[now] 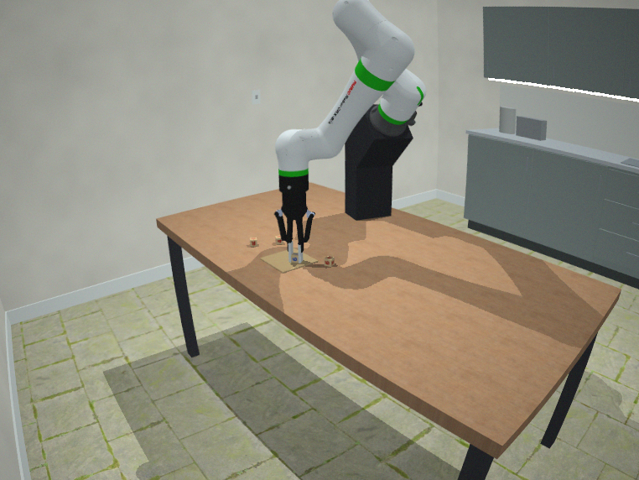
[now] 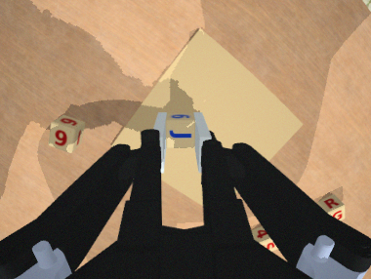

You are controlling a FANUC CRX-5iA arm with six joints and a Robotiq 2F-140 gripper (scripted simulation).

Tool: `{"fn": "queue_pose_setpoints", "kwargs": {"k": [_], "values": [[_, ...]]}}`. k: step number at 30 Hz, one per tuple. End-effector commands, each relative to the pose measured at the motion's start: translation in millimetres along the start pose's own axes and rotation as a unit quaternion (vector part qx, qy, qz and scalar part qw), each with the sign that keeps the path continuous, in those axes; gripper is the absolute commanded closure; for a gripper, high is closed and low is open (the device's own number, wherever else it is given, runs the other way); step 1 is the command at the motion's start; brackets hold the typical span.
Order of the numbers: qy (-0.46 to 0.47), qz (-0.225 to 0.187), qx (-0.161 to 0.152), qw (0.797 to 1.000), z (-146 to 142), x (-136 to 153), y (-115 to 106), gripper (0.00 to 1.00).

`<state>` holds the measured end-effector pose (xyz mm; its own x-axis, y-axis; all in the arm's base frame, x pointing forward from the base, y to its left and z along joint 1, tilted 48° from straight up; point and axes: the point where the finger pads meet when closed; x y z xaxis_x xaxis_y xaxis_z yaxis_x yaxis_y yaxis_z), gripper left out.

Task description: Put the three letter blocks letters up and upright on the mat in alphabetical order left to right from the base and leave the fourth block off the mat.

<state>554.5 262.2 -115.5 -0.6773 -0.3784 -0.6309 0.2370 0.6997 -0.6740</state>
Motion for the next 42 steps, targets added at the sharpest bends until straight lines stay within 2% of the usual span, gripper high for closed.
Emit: {"fn": "queue_pose_setpoints", "kwargs": {"k": [1, 7, 15, 17, 23, 36, 42], "values": [[0.000, 0.000, 0.000, 1.000, 0, 0, 0, 0.87], [0.000, 0.000, 0.000, 1.000, 0, 0, -11, 0.87], [0.000, 0.000, 0.000, 1.000, 0, 0, -67, 0.87], [0.000, 0.000, 0.000, 1.000, 0, 0, -67, 0.87], [0.000, 0.000, 0.000, 1.000, 0, 0, -97, 0.87], [-0.001, 0.000, 0.000, 1.000, 0, 0, -100, 0.87], [-0.089, 0.000, 0.000, 0.996, 5, 2, -100, 0.87]]}}
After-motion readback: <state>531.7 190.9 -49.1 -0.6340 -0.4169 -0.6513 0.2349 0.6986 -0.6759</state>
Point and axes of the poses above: the point where the finger pads meet when closed, its own y axis out along the fingers, its own z axis across the jaws, x = y × z, and after that the axes turned 3 degrees about -y, right-handed
